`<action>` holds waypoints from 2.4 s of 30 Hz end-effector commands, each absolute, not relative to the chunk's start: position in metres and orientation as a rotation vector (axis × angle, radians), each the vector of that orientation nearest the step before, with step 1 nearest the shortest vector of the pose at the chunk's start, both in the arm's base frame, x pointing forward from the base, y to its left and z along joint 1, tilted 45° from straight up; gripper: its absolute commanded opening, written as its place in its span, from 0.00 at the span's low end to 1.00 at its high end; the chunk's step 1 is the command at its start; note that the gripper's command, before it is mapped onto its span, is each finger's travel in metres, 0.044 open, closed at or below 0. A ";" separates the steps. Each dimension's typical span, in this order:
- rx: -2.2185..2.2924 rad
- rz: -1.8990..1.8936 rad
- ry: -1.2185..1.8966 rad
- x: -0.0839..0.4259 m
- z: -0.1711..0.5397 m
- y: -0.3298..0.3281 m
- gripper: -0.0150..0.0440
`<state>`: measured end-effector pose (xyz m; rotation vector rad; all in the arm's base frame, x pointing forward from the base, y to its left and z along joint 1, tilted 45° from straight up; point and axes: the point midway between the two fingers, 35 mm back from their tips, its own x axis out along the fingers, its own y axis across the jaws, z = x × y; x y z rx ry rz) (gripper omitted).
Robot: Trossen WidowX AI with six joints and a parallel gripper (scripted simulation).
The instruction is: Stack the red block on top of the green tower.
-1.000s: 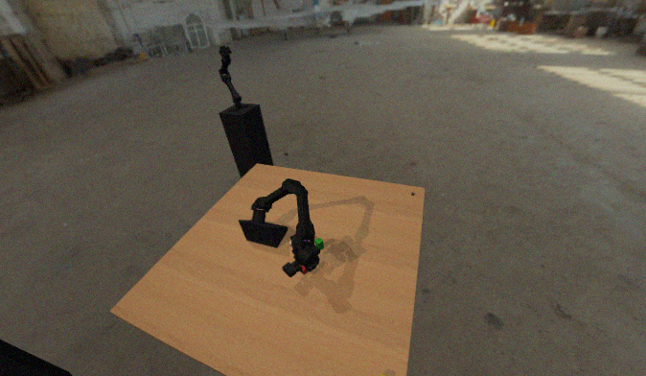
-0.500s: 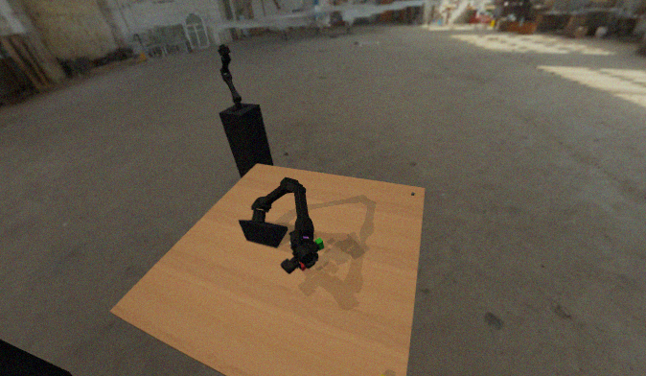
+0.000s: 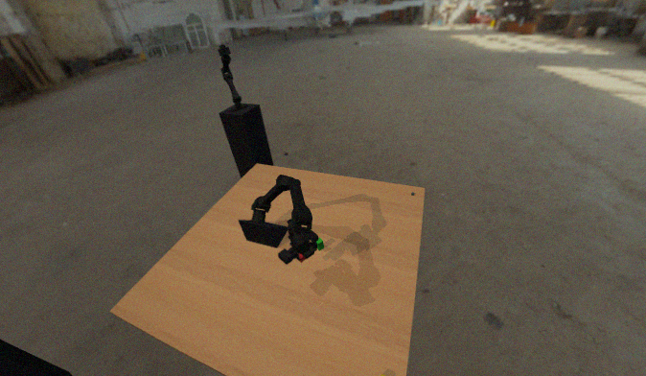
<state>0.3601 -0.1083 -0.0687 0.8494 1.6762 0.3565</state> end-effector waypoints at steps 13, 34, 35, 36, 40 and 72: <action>0.841 0.355 1.675 0.365 -0.043 -0.110 0.25; 0.849 0.364 1.677 0.368 0.051 -0.010 0.25; 0.849 0.365 1.678 0.368 0.053 -0.008 0.25; 0.850 0.365 1.678 0.368 0.053 -0.007 0.25; 0.850 0.365 1.678 0.367 0.053 -0.007 0.25; 0.851 0.368 1.677 0.364 0.012 0.032 0.25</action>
